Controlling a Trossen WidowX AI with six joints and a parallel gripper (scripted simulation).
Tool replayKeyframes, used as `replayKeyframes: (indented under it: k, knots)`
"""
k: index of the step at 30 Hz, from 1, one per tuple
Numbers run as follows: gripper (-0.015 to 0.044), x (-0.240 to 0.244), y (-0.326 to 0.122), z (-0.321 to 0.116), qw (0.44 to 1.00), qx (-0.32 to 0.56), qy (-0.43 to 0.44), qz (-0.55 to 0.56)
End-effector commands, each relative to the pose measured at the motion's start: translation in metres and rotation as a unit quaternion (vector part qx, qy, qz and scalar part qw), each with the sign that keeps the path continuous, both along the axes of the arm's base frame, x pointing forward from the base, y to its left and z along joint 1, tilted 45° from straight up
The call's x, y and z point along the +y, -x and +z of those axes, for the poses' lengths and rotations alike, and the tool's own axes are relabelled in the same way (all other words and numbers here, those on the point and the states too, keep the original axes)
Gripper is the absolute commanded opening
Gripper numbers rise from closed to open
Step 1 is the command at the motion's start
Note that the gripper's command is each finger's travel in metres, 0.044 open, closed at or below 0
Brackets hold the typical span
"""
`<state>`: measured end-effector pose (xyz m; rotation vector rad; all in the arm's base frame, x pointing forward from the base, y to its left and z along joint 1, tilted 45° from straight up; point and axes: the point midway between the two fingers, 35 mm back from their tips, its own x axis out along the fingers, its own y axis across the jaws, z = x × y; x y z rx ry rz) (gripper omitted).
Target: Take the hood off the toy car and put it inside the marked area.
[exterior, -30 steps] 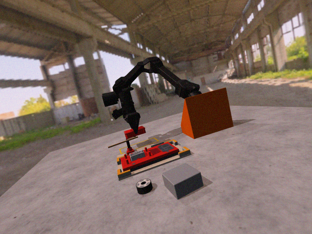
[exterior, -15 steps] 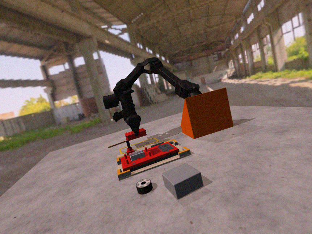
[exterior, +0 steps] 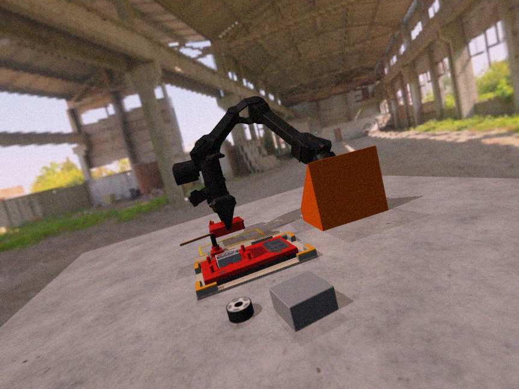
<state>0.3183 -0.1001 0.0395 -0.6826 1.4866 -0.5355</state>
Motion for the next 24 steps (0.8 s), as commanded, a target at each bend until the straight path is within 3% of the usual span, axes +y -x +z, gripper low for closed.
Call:
replayKeyframes:
  k: [1,24]
  knots:
    - [0.0000,-0.003,0.000,-0.002,1.000,0.001,0.003,0.002]
    - [0.0000,-0.013,0.001,-0.011,1.000,0.001,0.004,0.002]
